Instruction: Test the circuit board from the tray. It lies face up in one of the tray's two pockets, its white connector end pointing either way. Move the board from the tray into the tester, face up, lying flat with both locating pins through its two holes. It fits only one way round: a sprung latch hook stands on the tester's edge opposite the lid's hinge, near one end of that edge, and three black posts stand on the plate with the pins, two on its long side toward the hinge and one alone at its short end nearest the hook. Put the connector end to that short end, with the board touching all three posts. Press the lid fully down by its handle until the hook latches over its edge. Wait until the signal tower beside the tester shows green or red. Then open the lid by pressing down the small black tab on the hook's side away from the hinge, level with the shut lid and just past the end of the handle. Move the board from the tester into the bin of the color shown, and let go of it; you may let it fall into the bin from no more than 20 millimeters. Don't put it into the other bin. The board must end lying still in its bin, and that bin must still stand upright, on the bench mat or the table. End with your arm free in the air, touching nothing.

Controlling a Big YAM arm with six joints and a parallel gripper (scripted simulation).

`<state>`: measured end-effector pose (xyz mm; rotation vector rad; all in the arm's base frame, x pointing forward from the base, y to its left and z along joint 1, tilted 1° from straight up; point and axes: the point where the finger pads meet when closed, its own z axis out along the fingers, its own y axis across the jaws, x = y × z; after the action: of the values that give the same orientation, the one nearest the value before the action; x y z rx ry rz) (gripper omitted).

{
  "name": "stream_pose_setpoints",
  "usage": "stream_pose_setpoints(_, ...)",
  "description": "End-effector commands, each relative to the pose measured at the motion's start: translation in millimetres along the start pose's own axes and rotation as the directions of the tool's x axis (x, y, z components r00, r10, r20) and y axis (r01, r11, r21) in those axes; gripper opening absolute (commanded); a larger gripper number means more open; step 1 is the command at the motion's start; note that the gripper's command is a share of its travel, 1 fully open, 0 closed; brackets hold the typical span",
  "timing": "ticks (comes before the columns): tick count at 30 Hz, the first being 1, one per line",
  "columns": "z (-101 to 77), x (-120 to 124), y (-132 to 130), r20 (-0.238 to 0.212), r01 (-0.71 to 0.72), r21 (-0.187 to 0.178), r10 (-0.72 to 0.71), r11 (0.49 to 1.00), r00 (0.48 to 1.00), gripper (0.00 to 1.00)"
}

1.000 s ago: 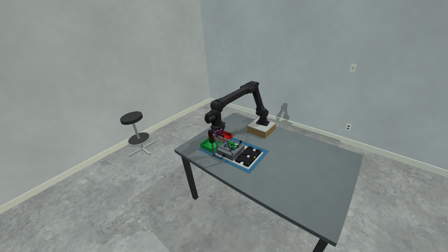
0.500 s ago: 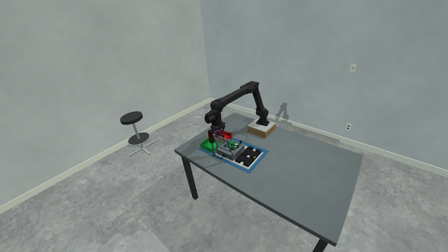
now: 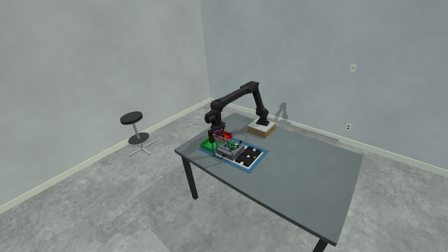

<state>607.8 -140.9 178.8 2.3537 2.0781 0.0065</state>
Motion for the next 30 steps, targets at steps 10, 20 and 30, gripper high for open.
stream_pose_setpoints(10, 4.5, 9.2, 11.7, 0.002, 0.008, -0.013, -0.008, 1.0, 1.0, 0.0)
stream_pose_setpoints(20, 4.5, 9.2, 11.7, 0.002, 0.008, -0.013, -0.008, 1.0, 1.0, 0.0)
stream_pose_setpoints(30, 4.5, 9.2, 11.7, 0.002, 0.008, -0.013, -0.008, 1.0, 1.0, 0.0)
